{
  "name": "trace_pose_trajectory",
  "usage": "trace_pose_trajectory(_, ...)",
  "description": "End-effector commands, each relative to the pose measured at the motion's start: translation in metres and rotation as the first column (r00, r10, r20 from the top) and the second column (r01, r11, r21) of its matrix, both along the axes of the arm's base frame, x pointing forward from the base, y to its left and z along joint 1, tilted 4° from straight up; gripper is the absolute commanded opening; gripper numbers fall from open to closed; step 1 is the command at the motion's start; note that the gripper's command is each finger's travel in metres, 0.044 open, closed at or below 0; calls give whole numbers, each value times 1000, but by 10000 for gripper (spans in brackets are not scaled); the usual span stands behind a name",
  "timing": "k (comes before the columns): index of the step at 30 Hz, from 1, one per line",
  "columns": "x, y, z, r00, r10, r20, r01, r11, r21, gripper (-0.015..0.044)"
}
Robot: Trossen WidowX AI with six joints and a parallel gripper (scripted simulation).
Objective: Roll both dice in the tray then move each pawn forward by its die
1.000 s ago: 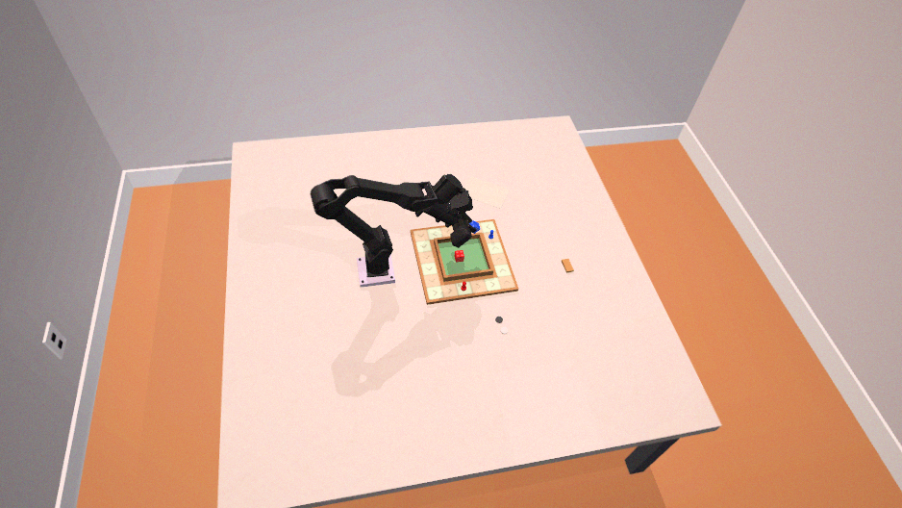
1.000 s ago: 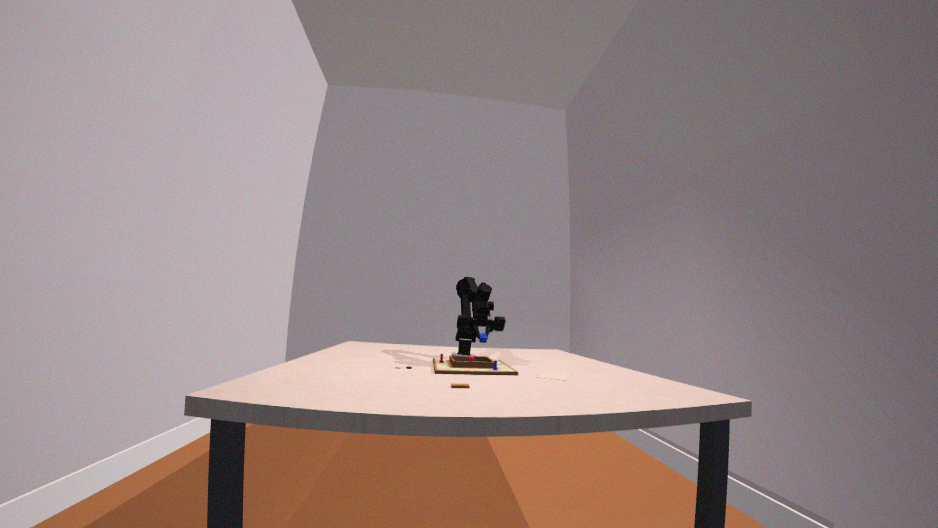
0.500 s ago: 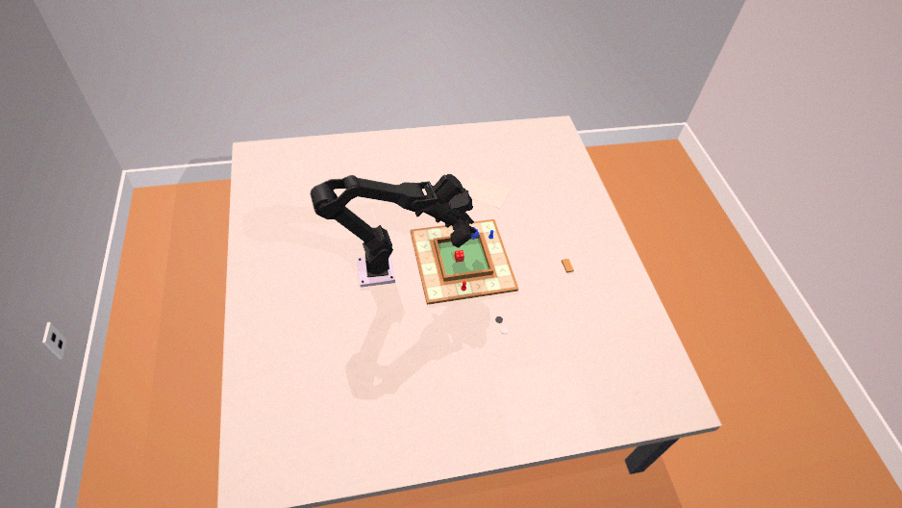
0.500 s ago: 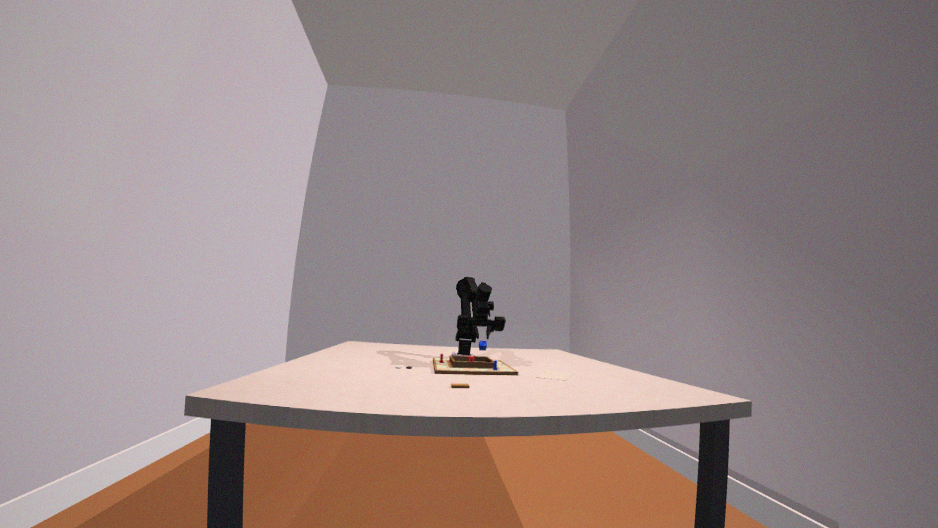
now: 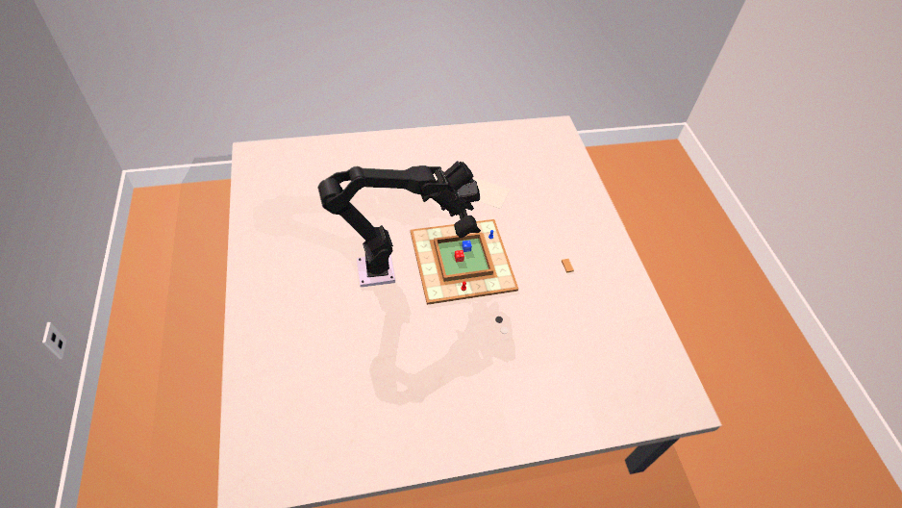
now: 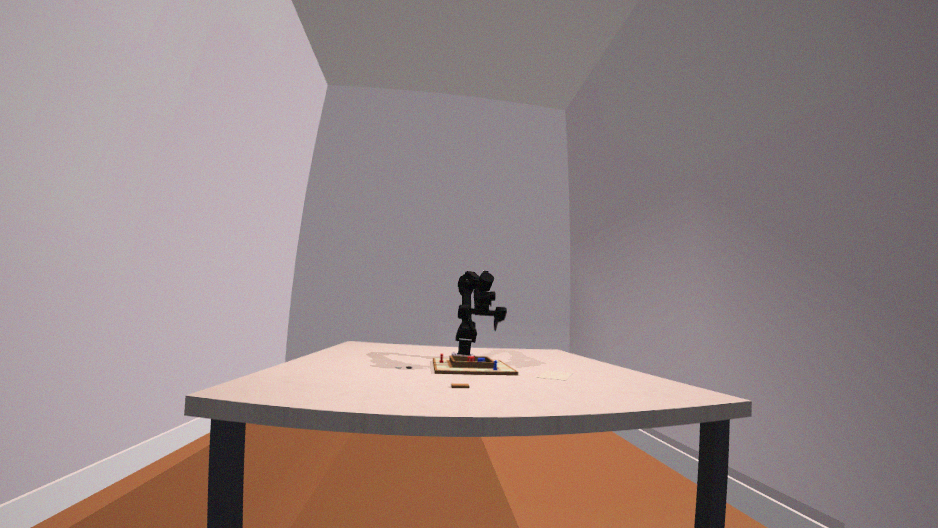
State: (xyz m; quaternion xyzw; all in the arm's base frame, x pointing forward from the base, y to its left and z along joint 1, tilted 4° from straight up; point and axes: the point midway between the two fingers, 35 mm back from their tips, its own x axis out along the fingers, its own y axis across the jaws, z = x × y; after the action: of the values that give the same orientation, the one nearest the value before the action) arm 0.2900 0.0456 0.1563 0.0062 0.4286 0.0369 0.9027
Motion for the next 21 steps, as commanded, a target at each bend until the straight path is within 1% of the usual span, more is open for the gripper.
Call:
trace_pose_trajectory(1, 7, 1, -11, 979, 13, -201, -17, 1000, -17, 440)
trace_pose_trajectory(3, 10, 1, -16, 952, 16, -307, -24, 999, -21, 440)
trace_pose_trajectory(6, 17, -25, -24, 894, 6, -448, -30, 998, -47, 440)
trace_pose_trajectory(10, 22, -60, -35, 788, 12, -616, -41, 999, -34, 440)
trace_pose_trajectory(12, 23, -66, -37, 767, 15, -642, -42, 999, -26, 440)
trace_pose_trajectory(15, 23, -66, -37, 767, 15, -642, -42, 999, -26, 440)
trace_pose_trajectory(16, 23, -57, -31, 817, -3, -576, -31, 998, -48, 440)
trace_pose_trajectory(17, 23, -57, -31, 817, -3, -576, -31, 998, -48, 440)
trace_pose_trajectory(19, 20, -67, -35, 813, 7, -583, -44, 998, -50, 387)
trace_pose_trajectory(21, 9, -92, -45, 798, 36, -601, -84, 995, -52, 335)
